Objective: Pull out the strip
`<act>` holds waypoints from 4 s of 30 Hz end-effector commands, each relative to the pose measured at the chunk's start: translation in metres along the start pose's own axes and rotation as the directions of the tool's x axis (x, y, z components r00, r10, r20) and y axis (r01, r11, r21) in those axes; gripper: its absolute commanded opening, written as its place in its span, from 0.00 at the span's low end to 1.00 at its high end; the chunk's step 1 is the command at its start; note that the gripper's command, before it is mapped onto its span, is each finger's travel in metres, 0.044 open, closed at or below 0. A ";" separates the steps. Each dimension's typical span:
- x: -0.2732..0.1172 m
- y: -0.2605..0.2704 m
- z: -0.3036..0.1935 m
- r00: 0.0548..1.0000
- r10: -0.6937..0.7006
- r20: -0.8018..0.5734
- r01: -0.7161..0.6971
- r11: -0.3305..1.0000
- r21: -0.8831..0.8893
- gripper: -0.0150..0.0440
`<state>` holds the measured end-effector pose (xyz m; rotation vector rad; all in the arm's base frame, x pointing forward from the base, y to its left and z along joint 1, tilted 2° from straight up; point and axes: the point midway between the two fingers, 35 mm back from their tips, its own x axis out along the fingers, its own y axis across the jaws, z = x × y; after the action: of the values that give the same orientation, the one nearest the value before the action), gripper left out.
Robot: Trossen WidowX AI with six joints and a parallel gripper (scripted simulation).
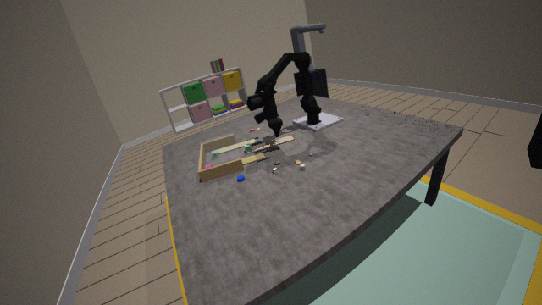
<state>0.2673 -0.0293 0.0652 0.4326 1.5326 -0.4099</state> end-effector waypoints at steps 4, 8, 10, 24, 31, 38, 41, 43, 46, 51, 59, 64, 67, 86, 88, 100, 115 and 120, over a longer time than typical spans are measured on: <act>-0.003 0.002 0.025 1.000 0.002 0.002 -0.002 1.000 -0.004 1.00; -0.005 0.003 0.038 1.000 0.002 0.002 -0.002 1.000 -0.004 1.00; -0.006 0.004 0.044 1.000 0.002 0.003 -0.002 1.000 -0.004 1.00; -0.012 0.009 0.088 1.000 0.003 0.006 -0.003 1.000 -0.004 1.00; -0.015 0.013 0.111 1.000 0.003 0.008 -0.003 1.000 -0.004 1.00; -0.018 0.017 0.133 1.000 0.003 0.009 -0.003 1.000 -0.004 1.00; -0.020 0.018 0.143 1.000 0.003 0.010 -0.003 1.000 -0.004 1.00; -0.021 0.019 0.148 1.000 0.003 0.010 -0.003 1.000 -0.004 1.00; -0.021 0.019 0.150 1.000 0.003 0.010 -0.003 1.000 -0.004 0.96; -0.014 0.019 0.151 1.000 0.003 0.010 -0.003 1.000 -0.004 0.73; -0.001 0.020 0.152 1.000 0.003 0.010 -0.003 1.000 -0.004 0.68; 0.007 0.020 0.152 1.000 0.003 0.010 -0.003 1.000 -0.004 0.68; 0.012 0.020 0.152 1.000 0.003 0.010 -0.003 1.000 -0.004 0.68; 0.034 0.019 0.151 1.000 0.003 0.010 -0.003 1.000 -0.004 0.68; 0.031 0.020 0.152 1.000 0.005 0.013 -0.005 1.000 0.000 0.59; 0.031 0.020 0.152 1.000 0.005 0.013 -0.005 1.000 0.000 0.29; -0.006 0.002 0.100 1.000 0.002 0.007 -0.002 1.000 -0.004 0.25; -0.009 0.001 0.095 1.000 0.002 0.006 -0.002 1.000 -0.004 0.25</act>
<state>0.3550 -0.0786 0.0698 0.4337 1.5277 -0.4102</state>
